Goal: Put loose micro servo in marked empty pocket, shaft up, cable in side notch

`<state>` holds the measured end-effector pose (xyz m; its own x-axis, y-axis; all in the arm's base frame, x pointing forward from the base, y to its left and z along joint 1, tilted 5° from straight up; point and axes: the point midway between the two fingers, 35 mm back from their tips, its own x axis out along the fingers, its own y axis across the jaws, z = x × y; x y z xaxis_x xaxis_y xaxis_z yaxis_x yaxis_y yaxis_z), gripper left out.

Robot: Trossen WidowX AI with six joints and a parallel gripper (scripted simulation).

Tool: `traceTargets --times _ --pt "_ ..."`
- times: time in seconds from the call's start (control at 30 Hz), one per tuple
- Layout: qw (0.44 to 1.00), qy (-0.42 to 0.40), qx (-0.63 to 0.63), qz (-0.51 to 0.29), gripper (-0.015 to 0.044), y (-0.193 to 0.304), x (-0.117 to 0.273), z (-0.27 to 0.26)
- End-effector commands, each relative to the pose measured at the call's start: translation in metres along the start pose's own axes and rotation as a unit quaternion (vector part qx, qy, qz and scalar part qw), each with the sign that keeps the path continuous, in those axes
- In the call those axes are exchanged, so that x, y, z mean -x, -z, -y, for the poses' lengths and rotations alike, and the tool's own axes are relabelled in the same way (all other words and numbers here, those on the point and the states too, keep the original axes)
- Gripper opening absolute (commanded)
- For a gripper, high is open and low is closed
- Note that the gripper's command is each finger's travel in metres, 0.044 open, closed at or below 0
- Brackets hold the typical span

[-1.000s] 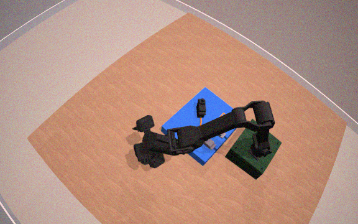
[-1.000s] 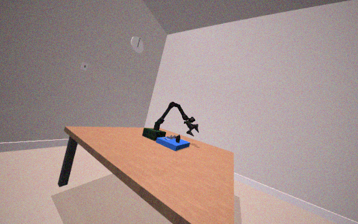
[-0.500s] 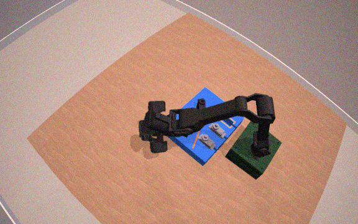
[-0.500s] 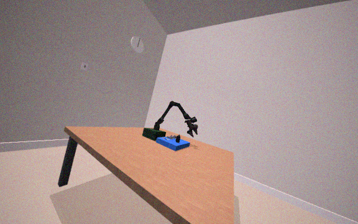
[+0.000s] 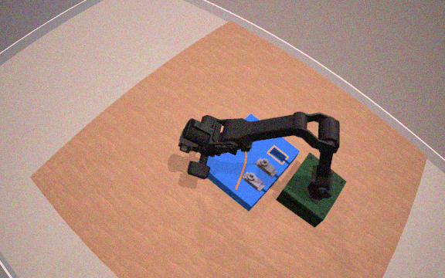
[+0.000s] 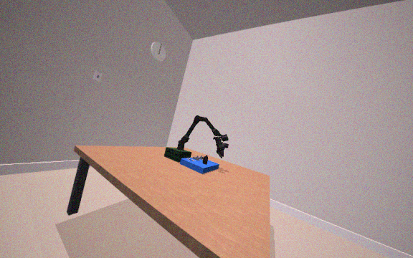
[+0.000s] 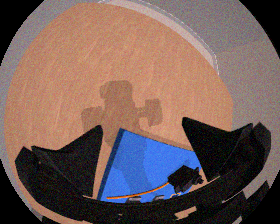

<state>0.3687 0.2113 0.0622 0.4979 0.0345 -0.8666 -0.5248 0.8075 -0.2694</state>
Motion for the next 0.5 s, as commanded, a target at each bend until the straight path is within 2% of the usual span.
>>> traceTargets --times 0.0,0.47 --pt "0.999 -0.006 -0.046 -0.018 0.044 0.007 0.001 0.012" --pt "0.965 -0.017 -0.239 -0.105 0.044 0.051 0.007 0.057"
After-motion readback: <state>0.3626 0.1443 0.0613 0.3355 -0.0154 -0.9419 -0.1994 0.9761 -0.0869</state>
